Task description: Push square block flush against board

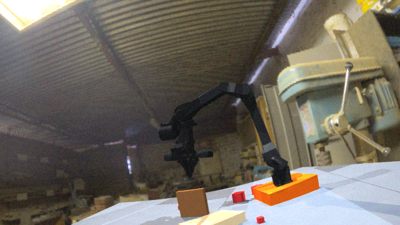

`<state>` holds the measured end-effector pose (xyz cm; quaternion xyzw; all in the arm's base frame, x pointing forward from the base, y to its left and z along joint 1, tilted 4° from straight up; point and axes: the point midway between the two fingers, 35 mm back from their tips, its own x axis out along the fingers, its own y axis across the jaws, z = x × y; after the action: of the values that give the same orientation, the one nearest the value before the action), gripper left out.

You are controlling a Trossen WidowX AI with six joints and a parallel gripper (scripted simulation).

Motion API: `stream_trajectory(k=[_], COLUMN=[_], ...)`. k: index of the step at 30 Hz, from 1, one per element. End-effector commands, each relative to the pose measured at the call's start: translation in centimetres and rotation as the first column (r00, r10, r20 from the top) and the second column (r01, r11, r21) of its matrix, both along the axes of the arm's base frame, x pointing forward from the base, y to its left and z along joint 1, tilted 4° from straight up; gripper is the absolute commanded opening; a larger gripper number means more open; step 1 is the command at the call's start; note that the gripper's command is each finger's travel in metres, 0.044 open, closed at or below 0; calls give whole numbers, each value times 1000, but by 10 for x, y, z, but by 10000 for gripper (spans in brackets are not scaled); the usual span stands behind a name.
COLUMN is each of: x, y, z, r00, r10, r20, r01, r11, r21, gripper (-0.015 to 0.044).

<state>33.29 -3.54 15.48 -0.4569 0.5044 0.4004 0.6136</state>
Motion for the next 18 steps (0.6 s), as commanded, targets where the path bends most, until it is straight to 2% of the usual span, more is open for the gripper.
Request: stream_trajectory(k=[1, 7, 12, 18], x=[-4, -6, -2, -1], y=[10, 14, 15, 17], z=[-7, -12, -60, -62], r00=[994, 987, 987, 987], r10=[99, 143, 135, 135], r20=[-55, -79, -82, -82], r01=[-100, -145, -136, -136], r11=[995, 989, 991, 991], r21=[-13, -16, -11, -10], gripper=[0, 0, 0, 0])
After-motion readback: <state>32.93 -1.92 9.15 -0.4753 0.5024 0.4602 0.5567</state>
